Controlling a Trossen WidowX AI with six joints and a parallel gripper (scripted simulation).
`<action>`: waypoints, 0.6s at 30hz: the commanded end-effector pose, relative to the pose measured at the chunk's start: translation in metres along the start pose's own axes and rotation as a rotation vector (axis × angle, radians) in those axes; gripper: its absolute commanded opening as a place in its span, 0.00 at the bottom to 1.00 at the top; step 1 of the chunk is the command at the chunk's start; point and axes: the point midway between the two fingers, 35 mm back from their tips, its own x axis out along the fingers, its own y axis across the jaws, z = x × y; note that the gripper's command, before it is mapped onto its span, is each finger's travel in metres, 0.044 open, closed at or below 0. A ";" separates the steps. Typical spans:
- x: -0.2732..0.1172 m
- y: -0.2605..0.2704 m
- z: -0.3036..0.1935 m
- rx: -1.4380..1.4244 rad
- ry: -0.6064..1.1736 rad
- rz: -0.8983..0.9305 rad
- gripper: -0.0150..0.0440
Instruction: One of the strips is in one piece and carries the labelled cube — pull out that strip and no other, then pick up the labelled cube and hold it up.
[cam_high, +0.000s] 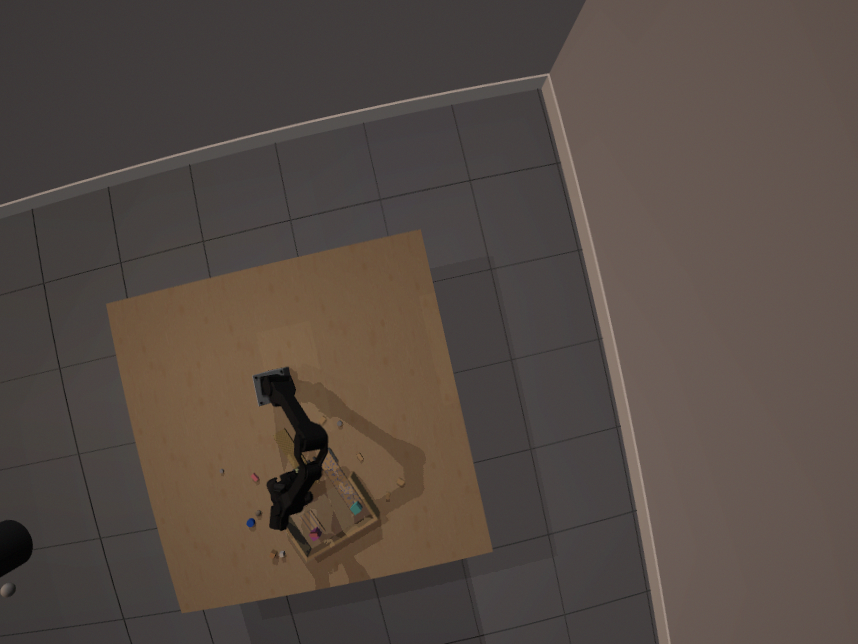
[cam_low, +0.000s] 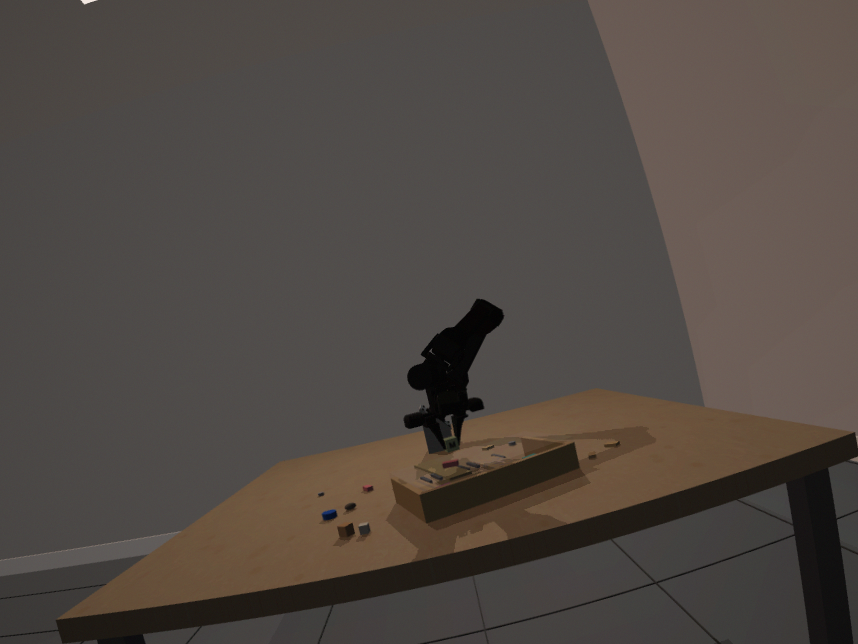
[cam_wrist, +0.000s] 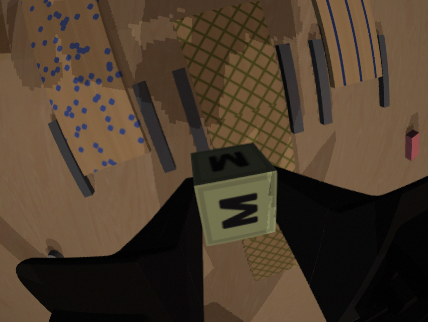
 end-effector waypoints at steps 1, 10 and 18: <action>-0.002 0.001 -0.014 -0.003 -0.002 -0.007 0.25; -0.002 0.004 -0.039 0.001 -0.002 -0.007 0.25; -0.037 0.004 -0.039 0.001 -0.001 -0.008 0.25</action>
